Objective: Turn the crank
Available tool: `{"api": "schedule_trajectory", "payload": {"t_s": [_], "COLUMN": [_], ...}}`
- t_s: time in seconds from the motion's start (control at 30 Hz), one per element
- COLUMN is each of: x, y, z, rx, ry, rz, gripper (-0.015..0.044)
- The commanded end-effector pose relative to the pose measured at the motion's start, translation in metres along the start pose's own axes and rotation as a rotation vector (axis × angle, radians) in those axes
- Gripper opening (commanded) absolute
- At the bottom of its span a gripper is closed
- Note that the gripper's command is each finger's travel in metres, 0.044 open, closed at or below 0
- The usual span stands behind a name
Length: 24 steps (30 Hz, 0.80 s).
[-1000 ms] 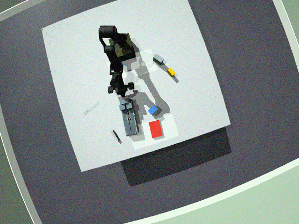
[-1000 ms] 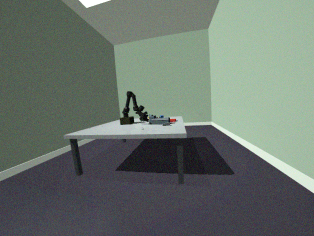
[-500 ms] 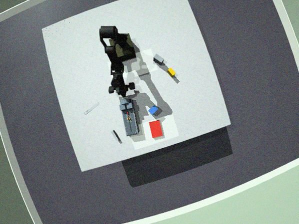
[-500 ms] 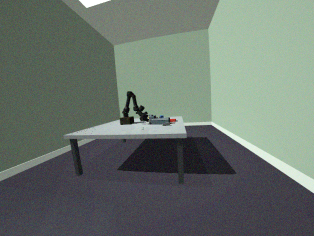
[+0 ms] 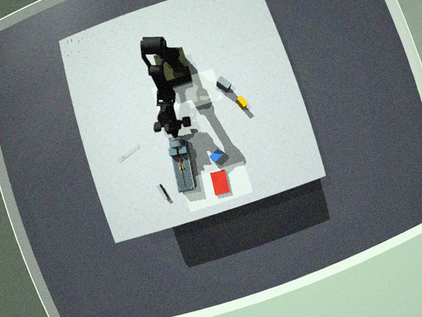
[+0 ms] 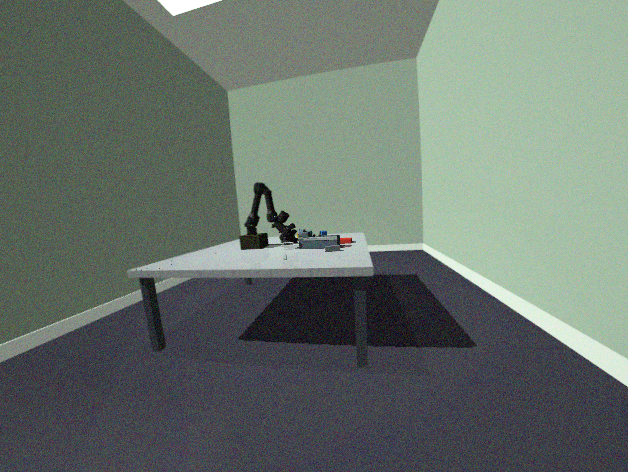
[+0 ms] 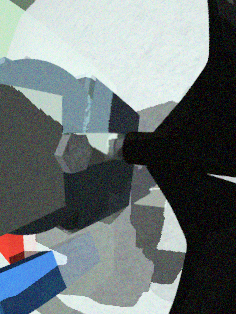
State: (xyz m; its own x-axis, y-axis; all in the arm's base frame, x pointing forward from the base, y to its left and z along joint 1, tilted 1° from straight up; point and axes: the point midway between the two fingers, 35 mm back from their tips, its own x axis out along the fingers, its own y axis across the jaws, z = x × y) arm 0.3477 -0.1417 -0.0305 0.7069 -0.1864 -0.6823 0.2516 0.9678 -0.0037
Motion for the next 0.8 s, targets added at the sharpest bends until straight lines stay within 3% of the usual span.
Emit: {"api": "schedule_trajectory", "payload": {"t_s": [0.0, 0.77], "x": [0.0012, 0.0007], "y": [0.0090, 0.0119], "z": [-0.0014, -0.0012], "rx": [-0.007, -0.007], "ry": [0.004, 0.004], "rz": [0.025, 0.026], "gripper": [0.0000, 0.0000]}}
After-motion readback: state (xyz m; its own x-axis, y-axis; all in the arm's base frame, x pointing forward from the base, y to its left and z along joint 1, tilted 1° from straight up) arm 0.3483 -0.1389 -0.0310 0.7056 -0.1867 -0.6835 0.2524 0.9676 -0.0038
